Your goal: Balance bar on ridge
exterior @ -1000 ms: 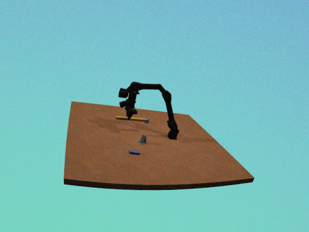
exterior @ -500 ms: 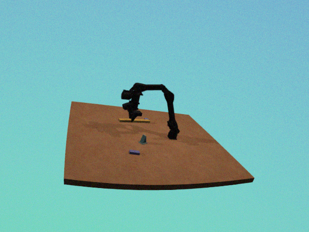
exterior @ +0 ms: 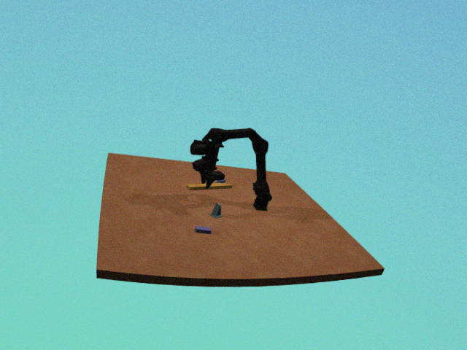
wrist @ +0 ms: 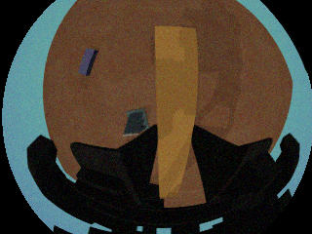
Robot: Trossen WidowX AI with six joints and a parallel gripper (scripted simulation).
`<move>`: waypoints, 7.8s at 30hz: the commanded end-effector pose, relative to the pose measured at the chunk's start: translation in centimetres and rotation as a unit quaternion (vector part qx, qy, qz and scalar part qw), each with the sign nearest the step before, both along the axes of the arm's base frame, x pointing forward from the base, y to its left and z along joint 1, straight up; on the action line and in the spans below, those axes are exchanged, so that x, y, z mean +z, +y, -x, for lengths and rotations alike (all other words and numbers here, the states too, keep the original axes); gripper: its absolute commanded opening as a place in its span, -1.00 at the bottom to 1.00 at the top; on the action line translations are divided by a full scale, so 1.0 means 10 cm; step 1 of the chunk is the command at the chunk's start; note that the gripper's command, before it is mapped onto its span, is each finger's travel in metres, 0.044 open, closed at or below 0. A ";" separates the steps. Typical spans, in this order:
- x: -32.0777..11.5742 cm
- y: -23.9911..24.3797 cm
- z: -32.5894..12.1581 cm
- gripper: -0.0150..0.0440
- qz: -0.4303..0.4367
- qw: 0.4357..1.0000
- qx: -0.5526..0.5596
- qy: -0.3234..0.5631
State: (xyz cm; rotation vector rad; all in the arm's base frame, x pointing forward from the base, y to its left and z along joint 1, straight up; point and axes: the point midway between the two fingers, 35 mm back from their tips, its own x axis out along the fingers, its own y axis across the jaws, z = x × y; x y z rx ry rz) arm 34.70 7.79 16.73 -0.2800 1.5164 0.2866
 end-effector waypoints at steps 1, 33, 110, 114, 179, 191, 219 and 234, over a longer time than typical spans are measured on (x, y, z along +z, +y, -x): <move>-0.01 0.15 0.10 -0.49 0.002 1.000 0.027 0.001; -0.22 0.65 0.42 -0.49 0.002 0.995 0.098 0.001; -0.48 0.65 0.42 -0.49 0.002 0.995 0.099 0.001; -0.48 0.65 0.42 -0.49 0.002 0.995 0.099 0.001; -0.53 0.65 0.42 -0.49 0.002 0.995 0.099 0.001; -0.54 0.65 0.42 -0.49 0.002 0.995 0.099 0.001; -0.57 0.65 0.42 -0.49 0.002 0.995 0.099 0.001; -0.57 0.65 0.42 -0.49 0.002 0.995 0.099 0.001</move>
